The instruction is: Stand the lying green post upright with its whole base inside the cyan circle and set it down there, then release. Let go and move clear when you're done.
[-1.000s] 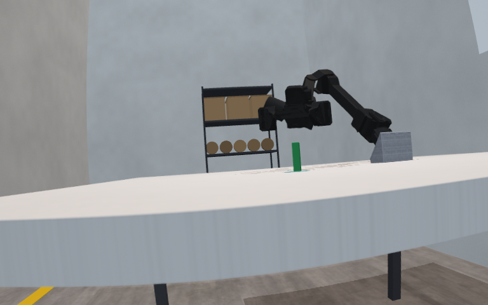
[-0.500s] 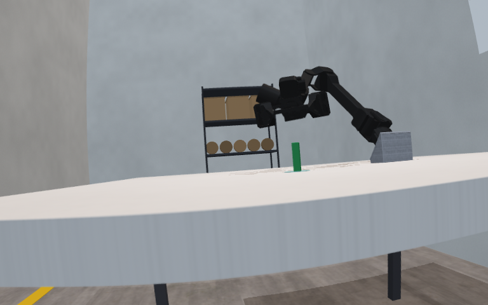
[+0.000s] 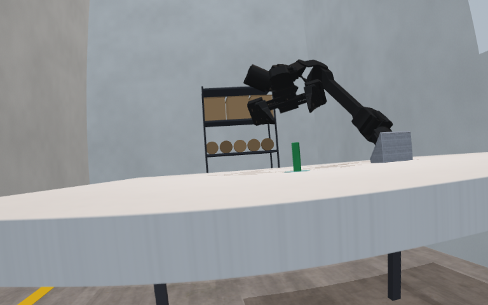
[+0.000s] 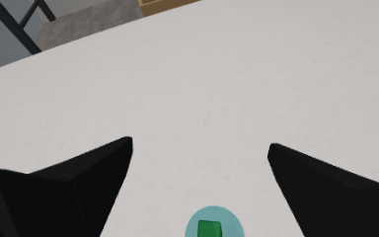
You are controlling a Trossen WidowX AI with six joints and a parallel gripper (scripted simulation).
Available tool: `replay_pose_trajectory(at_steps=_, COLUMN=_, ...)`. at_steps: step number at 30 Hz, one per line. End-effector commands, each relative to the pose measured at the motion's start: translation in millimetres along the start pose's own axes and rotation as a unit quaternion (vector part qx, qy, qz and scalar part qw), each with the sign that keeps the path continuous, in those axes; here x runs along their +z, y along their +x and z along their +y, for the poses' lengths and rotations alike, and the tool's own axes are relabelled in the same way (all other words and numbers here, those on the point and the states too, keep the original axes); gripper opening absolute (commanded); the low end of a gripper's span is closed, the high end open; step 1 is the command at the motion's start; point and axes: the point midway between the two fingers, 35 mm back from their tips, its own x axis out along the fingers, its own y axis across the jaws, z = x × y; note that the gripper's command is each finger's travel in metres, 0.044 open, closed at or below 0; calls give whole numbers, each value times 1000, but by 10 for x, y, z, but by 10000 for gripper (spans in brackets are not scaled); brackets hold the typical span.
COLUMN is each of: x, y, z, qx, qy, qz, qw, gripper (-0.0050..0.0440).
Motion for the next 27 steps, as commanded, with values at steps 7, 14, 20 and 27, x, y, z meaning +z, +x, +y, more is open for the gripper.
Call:
replay_pose_trajectory(at_steps=7, x=175, y=-7, z=3, qx=-3, qy=11, qz=136, qw=991, gripper=400)
replay_pose_trajectory(at_steps=14, x=192, y=-50, z=52, qx=-8, qy=8, qz=206, qw=979, gripper=400)
replay_pose_trajectory(at_steps=20, x=283, y=-131, z=79, qx=-37, qy=-4, qz=286, qw=957, gripper=400)
replay_pose_trajectory(at_steps=27, x=366, y=-260, z=123, qx=-70, qy=-26, qz=361, qw=930, gripper=400)
